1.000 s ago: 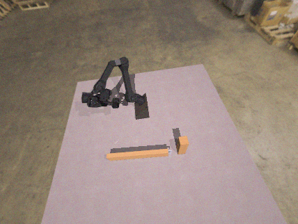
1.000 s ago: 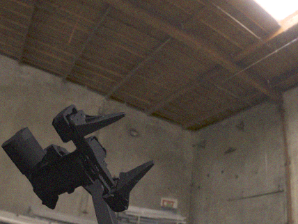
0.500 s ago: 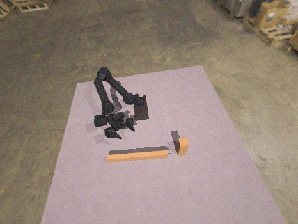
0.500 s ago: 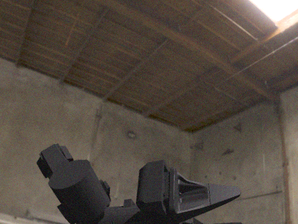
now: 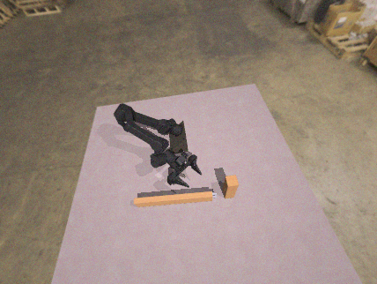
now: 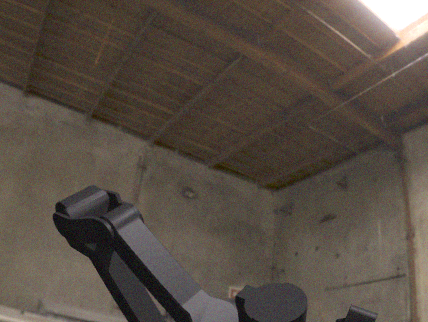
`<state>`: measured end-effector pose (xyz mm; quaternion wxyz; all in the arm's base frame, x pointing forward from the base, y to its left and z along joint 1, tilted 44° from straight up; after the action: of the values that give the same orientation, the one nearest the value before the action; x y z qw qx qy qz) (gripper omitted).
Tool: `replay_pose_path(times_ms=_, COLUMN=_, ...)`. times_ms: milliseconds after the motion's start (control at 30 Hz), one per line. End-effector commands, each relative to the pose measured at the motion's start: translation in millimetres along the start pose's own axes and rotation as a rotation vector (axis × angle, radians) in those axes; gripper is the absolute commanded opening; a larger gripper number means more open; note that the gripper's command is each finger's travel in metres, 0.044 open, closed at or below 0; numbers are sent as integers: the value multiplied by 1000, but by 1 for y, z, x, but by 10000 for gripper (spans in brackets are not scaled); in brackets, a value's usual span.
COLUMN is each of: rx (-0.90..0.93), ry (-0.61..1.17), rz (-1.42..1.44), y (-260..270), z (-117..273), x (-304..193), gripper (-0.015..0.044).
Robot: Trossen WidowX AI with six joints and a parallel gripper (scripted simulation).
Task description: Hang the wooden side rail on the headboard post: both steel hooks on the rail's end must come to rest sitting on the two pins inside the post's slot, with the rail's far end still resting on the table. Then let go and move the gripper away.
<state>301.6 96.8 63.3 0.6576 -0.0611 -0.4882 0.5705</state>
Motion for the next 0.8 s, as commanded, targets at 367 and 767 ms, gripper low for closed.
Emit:
replay_pose_path(times_ms=367, rx=-134, ry=258, rz=-51, y=111, z=-18, x=-24, gripper=440)
replay_pose_path(times_ms=767, rx=-134, ry=258, rz=-51, y=111, z=-18, x=-24, gripper=440)
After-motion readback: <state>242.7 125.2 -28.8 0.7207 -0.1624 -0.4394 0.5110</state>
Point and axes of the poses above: the point midway between the two fingers, 35 mm back from their tips, its own z axis back along the fingers, its own y axis across the jaws, x = y × z, the point moved 5 cm from there along z, back along the fingers, and after that the axes turned 2 degrees about -z, right-handed, at the moved point
